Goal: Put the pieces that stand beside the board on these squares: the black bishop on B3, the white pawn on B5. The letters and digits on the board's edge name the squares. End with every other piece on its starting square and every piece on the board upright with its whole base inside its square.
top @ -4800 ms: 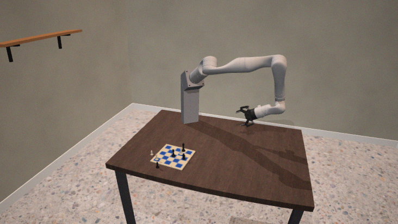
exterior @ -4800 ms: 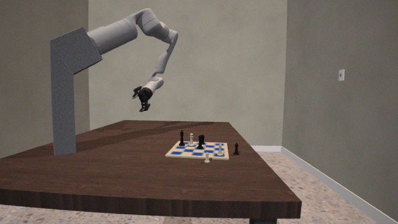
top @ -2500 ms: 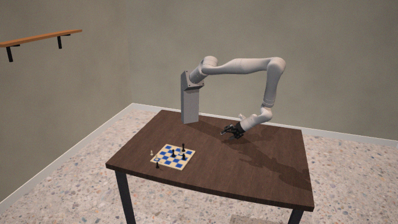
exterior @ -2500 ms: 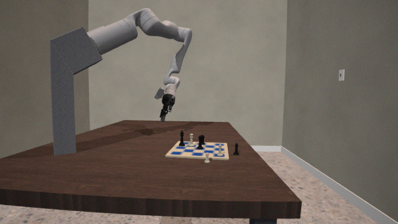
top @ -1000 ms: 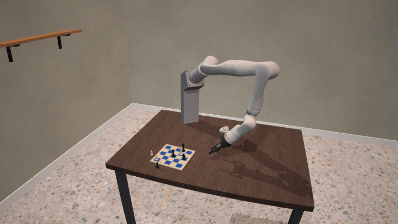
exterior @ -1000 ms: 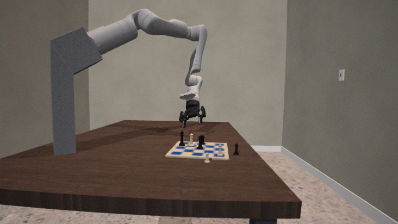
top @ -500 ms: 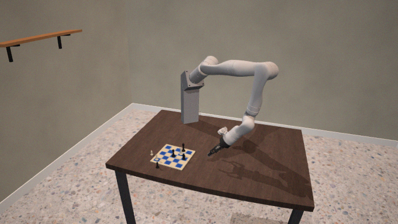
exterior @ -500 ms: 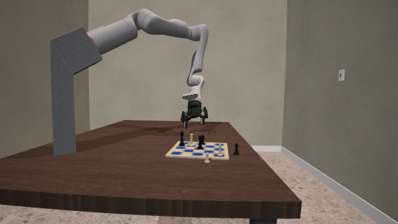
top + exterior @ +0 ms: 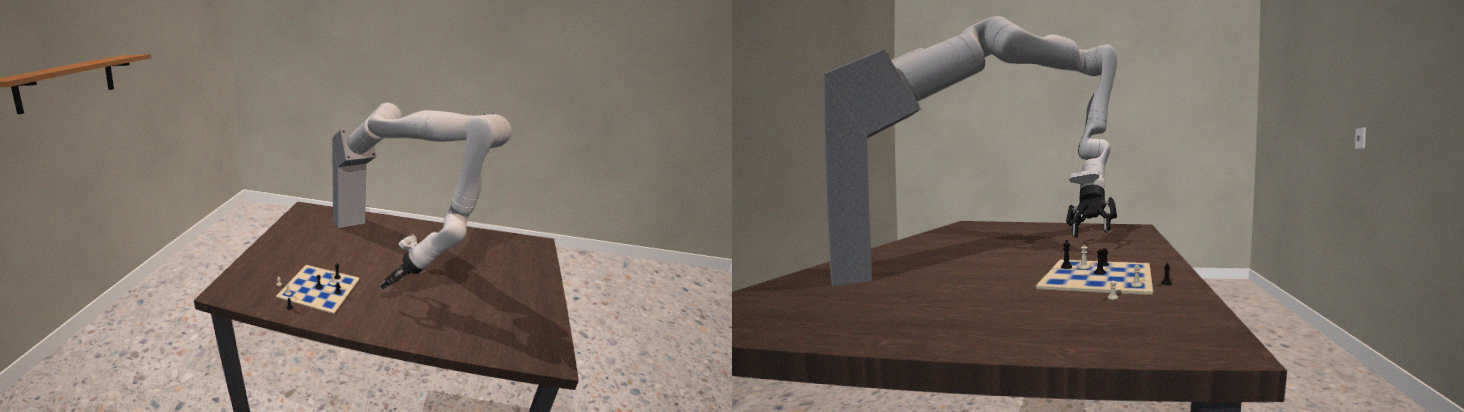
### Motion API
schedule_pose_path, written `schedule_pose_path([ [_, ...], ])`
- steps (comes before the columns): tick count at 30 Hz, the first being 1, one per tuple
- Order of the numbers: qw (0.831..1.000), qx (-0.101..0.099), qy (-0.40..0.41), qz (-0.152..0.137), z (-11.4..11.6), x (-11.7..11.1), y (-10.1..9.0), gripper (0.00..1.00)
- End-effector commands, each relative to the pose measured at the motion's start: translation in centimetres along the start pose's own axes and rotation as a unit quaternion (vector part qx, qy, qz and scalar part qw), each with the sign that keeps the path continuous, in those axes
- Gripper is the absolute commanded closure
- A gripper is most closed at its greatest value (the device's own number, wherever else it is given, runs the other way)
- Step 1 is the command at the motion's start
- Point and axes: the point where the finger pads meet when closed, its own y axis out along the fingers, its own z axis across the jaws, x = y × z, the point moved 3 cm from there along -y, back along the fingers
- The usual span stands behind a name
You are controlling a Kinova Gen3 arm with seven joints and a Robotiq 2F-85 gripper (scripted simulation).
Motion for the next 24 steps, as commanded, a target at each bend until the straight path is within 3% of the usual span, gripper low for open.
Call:
schedule_pose_path([
  [1,1.0,0.002,-0.006,-0.001,-0.46,0.06,0.19,0.0],
  [24,1.0,0.006,-0.021,-0.003,-1.11,0.26,0.53,0.0],
])
